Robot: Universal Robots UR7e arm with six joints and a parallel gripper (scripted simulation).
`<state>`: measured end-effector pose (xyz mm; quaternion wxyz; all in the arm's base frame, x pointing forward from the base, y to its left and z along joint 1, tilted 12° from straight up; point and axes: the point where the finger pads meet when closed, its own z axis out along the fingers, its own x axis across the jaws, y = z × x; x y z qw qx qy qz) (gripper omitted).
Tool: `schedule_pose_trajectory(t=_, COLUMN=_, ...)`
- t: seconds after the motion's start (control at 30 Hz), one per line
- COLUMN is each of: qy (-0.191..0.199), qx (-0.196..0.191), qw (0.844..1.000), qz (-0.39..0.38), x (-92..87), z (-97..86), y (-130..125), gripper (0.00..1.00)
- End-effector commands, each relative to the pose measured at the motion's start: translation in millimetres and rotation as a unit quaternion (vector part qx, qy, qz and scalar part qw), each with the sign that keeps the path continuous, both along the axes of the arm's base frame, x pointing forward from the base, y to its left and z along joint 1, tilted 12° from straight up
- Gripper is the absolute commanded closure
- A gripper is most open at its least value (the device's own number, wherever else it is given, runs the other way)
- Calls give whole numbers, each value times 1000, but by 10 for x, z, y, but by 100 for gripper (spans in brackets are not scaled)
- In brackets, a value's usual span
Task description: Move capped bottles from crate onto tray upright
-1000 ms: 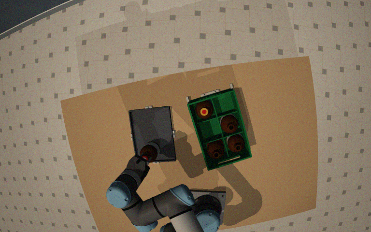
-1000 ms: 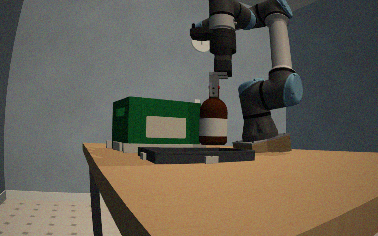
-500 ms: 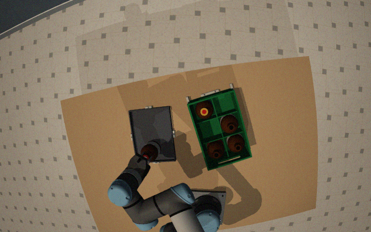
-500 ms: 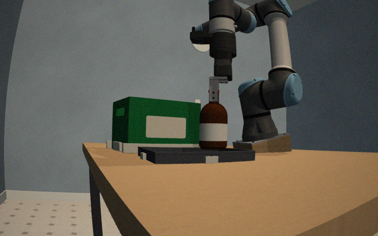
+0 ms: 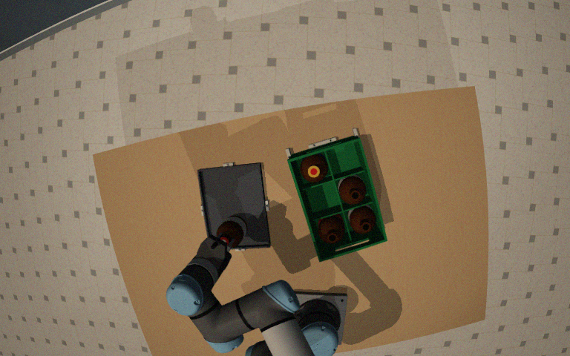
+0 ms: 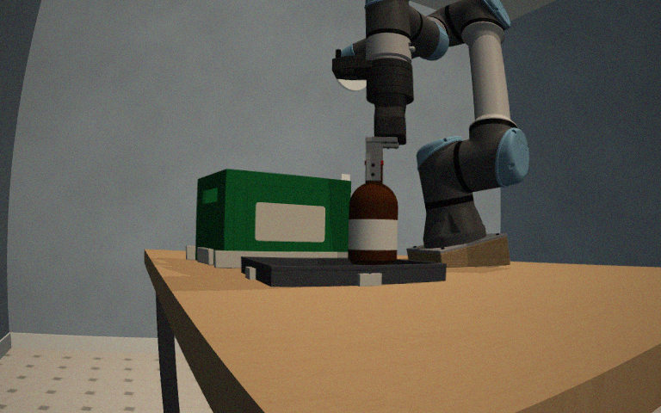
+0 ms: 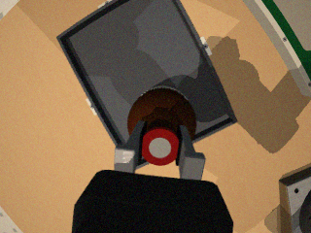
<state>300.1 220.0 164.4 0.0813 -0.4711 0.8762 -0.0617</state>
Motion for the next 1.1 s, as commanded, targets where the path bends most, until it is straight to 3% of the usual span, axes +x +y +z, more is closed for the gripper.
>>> schedule_pose_trajectory(t=0.0, qy=-1, qx=0, qw=1000, qz=0, x=6, z=-11, y=1, gripper=100)
schedule_pose_trajectory(t=1.07, qy=-1, qx=0, qw=1000, qz=0, x=25, z=-103, y=-2, gripper=100)
